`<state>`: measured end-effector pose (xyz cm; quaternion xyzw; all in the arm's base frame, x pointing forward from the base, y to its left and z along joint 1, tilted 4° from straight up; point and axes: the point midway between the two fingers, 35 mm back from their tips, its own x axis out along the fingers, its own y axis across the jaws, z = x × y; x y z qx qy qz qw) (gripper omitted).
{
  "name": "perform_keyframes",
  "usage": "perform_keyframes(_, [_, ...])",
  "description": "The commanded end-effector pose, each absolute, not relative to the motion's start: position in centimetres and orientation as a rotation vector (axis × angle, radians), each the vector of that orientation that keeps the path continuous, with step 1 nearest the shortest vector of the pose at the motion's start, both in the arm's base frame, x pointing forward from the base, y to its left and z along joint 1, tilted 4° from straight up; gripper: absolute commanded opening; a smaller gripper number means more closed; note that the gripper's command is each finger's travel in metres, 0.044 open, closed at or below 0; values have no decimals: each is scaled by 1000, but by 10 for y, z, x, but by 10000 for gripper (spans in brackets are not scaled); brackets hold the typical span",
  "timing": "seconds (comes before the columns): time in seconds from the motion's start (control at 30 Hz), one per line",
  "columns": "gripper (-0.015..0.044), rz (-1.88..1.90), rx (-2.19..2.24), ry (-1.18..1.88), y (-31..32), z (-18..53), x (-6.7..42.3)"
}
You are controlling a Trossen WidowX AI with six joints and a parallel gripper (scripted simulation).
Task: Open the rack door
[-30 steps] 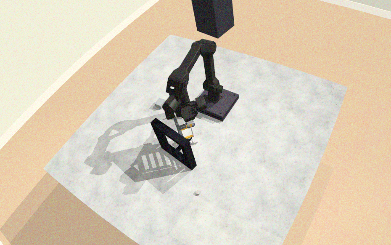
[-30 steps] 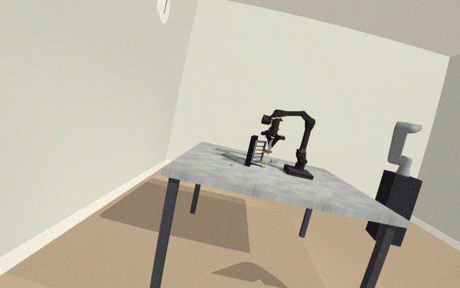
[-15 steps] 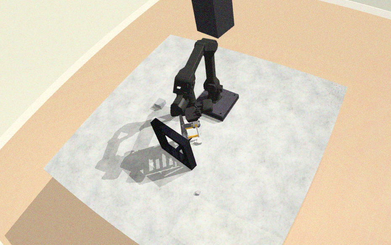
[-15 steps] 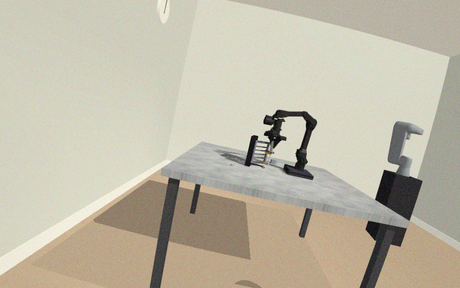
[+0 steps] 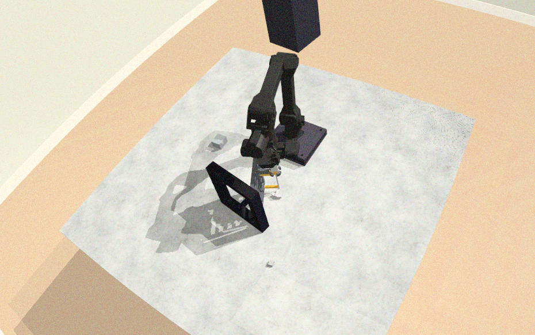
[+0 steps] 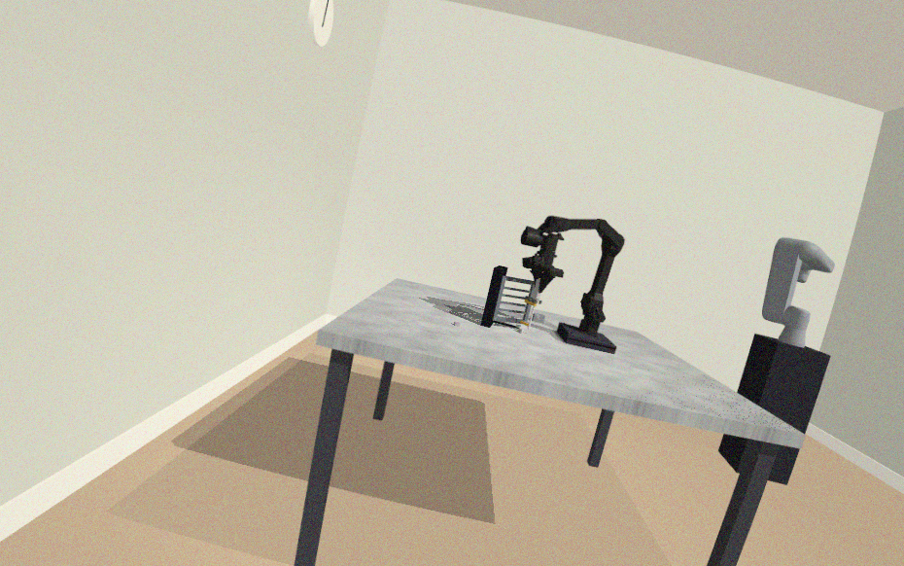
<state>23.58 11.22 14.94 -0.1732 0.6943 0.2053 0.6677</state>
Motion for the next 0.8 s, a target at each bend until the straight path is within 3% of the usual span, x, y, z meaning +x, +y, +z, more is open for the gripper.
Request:
perform_keyframes(0.0, [19,401,-341,1571,115,150,237])
perform_keyframes(0.77, [19,140,-83,1606,159,152,231])
